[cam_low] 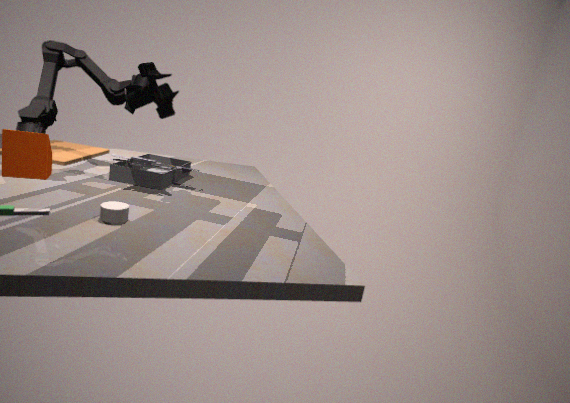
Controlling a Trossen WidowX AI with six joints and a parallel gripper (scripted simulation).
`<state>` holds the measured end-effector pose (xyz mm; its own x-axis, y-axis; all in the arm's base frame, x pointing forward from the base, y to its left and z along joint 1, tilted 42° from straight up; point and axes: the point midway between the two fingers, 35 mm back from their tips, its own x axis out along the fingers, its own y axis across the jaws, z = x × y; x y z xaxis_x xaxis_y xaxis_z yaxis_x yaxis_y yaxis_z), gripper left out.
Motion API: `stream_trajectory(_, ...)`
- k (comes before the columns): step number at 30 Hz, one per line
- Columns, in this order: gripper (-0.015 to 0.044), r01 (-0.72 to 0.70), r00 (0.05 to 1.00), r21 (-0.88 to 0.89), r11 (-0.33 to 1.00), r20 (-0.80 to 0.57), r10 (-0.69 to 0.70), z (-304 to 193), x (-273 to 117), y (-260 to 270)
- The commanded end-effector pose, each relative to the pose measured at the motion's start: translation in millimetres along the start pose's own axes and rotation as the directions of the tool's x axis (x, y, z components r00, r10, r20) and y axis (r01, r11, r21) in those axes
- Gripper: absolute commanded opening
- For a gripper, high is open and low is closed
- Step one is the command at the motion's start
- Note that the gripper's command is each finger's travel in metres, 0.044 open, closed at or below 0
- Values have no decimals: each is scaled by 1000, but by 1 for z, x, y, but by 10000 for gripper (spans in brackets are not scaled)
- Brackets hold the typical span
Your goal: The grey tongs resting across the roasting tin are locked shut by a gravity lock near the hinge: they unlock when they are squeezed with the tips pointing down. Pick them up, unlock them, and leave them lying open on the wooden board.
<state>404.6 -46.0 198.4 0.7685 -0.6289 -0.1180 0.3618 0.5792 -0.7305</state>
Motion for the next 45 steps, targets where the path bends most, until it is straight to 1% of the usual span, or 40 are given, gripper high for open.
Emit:
stream_trajectory(1,260,-369,929,-29,929,-42,368,22,6,78)
stream_trajectory(4,260,-499,864,-17,867,-91,495,25,0,104)
stream_trajectory(7,260,-617,776,13,787,-154,611,25,-9,128)
stream_trajectory(11,260,-743,629,86,664,-250,736,22,-29,154)
stream_trajectory(14,260,-805,503,160,571,-325,801,19,-47,168)
stream_trajectory(20,260,-847,241,331,415,-457,856,13,-86,182)
stream_trajectory(27,260,-791,-35,524,316,-554,832,12,-131,181)
stream_trajectory(28,260,-787,-47,532,313,-557,829,12,-132,181)
stream_trajectory(45,260,-787,-47,531,313,-558,828,12,-131,181)
